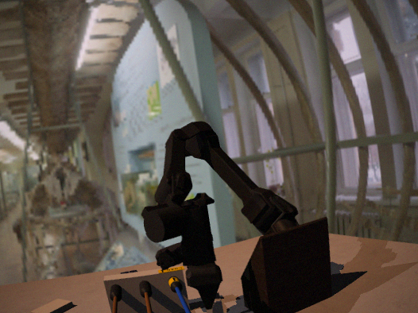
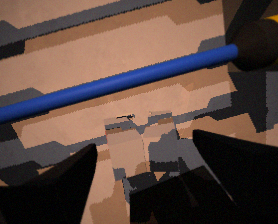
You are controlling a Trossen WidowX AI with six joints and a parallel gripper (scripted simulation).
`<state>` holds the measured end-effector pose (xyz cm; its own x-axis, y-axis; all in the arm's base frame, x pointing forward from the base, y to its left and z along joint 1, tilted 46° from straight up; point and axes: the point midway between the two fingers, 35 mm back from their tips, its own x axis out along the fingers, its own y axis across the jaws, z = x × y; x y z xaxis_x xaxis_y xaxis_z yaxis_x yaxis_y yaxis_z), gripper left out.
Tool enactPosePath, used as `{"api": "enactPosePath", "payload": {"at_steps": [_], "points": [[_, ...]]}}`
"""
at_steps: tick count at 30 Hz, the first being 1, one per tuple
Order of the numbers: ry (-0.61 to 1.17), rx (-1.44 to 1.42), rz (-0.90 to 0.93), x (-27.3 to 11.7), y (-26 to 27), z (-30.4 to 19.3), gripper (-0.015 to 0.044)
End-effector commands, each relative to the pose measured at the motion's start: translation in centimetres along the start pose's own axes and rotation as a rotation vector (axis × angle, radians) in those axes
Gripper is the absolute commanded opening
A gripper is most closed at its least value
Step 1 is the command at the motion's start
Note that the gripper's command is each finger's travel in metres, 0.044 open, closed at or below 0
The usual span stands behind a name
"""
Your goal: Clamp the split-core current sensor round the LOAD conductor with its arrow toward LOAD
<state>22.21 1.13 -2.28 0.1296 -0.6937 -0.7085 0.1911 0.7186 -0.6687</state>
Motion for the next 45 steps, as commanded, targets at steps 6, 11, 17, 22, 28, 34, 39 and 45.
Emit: {"api": "enactPosePath", "payload": {"at_steps": [6, 11, 17, 22, 28, 34, 39, 45], "points": [[-0.001, 0.001, 0.001, 0.0, 0.0, 0.0, 0.0256], [-0.001, 0.001, 0.001, 0.0, 0.0, 0.0, 0.0222], [0.000, 0.000, 0.003, -0.6, 0.1, 0.1, 0.0124], [0.002, -0.004, 0.008, -3.0, 0.5, 0.4, 0.0000], [0.005, -0.008, 0.008, -6.6, 0.7, 0.4, 0.0000], [0.006, -0.010, -0.001, -10.4, 0.3, 0.0, 0.0000], [0.006, -0.004, -0.005, -11.4, 0.1, -0.1, 0.0000], [0.005, 0.158, -0.004, -11.3, 0.3, 0.5, 0.0000]]}}
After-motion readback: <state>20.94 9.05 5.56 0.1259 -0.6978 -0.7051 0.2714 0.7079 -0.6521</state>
